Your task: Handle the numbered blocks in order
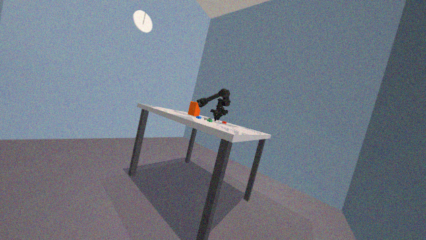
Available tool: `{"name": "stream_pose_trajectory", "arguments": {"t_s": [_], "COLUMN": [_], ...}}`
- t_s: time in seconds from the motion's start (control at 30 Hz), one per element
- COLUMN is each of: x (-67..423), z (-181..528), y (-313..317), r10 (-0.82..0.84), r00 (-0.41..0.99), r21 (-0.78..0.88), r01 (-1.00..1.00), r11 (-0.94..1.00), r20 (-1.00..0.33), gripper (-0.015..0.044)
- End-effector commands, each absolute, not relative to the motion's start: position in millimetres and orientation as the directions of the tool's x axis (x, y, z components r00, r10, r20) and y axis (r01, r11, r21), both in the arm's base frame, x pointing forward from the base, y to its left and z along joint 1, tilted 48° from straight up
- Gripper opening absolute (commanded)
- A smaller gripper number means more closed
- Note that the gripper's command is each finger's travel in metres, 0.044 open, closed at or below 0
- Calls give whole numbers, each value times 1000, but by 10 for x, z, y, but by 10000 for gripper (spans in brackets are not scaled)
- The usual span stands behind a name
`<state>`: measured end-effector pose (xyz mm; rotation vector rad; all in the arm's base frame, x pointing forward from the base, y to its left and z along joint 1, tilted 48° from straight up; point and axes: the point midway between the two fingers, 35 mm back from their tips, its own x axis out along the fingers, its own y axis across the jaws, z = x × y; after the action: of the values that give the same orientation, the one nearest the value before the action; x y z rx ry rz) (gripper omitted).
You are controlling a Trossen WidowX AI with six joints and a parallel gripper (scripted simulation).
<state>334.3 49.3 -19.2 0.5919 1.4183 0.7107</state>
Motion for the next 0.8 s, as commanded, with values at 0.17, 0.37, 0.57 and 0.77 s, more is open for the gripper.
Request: {"name": "stream_pose_trajectory", "arguments": {"t_s": [0.17,0.37,0.57,0.77], "x": [3365,3365,3365,3368], "z": [-113,-113,-115,-169], "y": [398,398,400,460], "r10": [745,745,745,745], "r00": [25,25,25,25], "r21": [741,741,741,741], "r01": [-92,-92,-92,-92], "r11": [665,665,665,665], "r20": [-666,-666,-666,-666], "gripper": [120,120,120,120]}}
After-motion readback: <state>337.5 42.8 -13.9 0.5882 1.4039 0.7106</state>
